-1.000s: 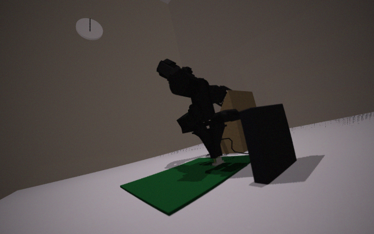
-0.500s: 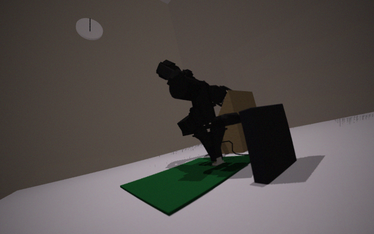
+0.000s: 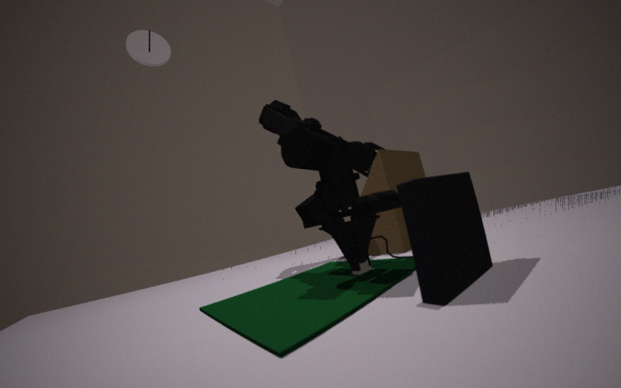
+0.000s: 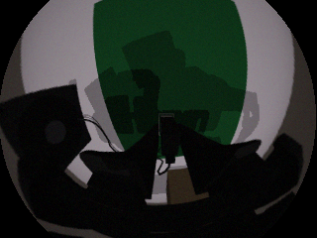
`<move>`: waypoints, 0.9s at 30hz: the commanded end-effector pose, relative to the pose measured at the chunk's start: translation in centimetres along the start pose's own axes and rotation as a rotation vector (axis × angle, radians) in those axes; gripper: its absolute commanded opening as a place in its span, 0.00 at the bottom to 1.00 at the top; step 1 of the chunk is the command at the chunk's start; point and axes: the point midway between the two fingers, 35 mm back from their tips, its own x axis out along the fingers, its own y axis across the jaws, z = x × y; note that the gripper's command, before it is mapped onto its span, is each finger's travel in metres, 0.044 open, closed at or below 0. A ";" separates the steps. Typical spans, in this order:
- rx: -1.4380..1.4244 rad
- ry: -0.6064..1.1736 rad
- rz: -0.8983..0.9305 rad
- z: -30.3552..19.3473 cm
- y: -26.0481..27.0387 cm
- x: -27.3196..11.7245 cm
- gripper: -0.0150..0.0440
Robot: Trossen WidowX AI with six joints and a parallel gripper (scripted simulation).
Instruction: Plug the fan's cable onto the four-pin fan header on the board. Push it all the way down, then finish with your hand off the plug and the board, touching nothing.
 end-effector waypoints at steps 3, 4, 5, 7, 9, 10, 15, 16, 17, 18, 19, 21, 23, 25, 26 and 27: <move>0.001 -0.001 0.000 0.0 0.0 0.0 0.69; 0.001 -0.001 0.000 0.0 0.0 0.0 0.69; 0.001 -0.001 0.000 0.0 0.0 0.0 0.69; 0.000 -0.001 0.002 0.1 0.1 -1.2 0.69; -0.002 -0.001 0.002 0.1 0.1 -4.3 0.69; -0.002 -0.001 0.001 0.1 0.1 -5.2 0.69; -0.003 -0.001 0.001 0.0 0.1 -5.6 0.69; -0.003 -0.001 0.001 0.0 0.1 -5.6 0.69; -0.003 -0.001 0.001 0.2 0.1 -5.6 0.69; -0.002 -0.001 0.002 0.8 0.0 -5.6 0.69; -0.002 -0.002 0.002 1.8 -0.1 -5.7 0.69; -0.002 -0.003 0.004 4.3 -0.6 -5.7 0.69; -0.001 -0.004 0.003 6.7 -1.2 -5.8 0.69; 0.000 -0.005 0.002 9.0 -2.1 -5.8 0.69; 0.001 -0.005 0.001 10.1 -2.6 -5.7 0.69; 0.001 -0.005 0.000 11.0 -3.1 -5.7 0.69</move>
